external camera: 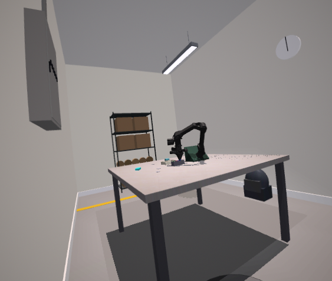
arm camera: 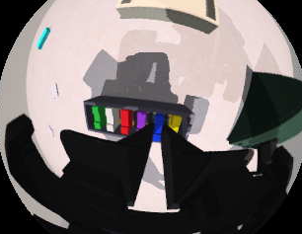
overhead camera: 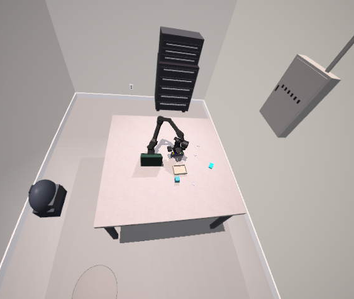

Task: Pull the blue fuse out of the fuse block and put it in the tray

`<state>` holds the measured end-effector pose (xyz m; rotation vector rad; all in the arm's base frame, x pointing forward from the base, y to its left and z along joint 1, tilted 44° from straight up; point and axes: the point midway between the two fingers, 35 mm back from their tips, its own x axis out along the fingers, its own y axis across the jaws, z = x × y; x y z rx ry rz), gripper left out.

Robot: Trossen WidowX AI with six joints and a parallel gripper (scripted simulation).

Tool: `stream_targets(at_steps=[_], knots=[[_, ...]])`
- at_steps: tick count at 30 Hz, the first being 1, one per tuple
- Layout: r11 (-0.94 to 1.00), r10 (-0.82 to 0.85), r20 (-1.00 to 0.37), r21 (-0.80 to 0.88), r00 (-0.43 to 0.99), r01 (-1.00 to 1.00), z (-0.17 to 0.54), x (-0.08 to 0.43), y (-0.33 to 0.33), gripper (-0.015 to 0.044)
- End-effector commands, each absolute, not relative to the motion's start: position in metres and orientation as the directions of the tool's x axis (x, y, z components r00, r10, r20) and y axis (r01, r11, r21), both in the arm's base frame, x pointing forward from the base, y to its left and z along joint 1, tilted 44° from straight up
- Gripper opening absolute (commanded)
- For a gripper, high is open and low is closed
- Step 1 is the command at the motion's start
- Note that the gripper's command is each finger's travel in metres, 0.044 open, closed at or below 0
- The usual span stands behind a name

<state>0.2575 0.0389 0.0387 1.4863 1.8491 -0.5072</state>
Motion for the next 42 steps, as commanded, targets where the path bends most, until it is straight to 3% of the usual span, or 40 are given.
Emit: stream_targets(at_steps=[1,42], knots=[[0.270,0.679,-0.728,0.126,-0.096,0.955,0.041,0.258,0.037,0.0000],[0.267,0.681,-0.726,0.123,-0.097,0.956,0.055,0.260,0.023,0.0000]])
